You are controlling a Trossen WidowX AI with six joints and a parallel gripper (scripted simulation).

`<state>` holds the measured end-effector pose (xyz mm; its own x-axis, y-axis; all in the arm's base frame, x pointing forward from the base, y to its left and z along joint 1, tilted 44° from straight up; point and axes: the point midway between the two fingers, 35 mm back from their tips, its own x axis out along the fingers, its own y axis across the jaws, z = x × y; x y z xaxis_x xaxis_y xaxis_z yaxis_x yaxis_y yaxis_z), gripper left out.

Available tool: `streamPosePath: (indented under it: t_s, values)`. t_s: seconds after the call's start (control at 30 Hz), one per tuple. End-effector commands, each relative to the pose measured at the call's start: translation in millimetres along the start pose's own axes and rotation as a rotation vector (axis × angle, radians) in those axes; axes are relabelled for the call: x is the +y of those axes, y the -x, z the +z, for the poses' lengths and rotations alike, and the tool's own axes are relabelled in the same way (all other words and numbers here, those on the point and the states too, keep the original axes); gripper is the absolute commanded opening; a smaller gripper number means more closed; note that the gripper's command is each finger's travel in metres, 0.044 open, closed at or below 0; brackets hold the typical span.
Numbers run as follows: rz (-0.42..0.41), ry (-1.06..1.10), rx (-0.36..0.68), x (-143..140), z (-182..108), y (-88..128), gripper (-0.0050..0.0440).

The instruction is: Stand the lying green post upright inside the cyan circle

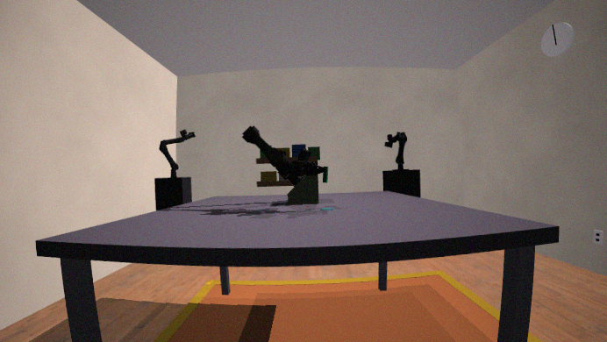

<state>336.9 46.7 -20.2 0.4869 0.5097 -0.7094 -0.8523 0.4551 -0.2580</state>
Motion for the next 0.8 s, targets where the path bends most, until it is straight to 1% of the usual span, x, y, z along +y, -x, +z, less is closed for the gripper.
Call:
streamPosePath:
  t_s: [0.0, 0.1, 0.3, 0.37, 0.77]
  values:
    - [-0.002, 0.009, -0.01, -0.7, 2.3, 0.9, 0.0022]
    - [-0.002, 0.009, -0.009, -1.0, 0.2, 0.6, 0.0022]
    - [0.0, 0.01, -0.006, -3.2, -18.2, -1.9, 0.0022]
    - [0.0, 0.01, -0.006, -3.2, -18.2, -1.9, 0.0022]
    - [0.001, 0.01, -0.005, -4.2, -56.7, -5.8, 0.0022]
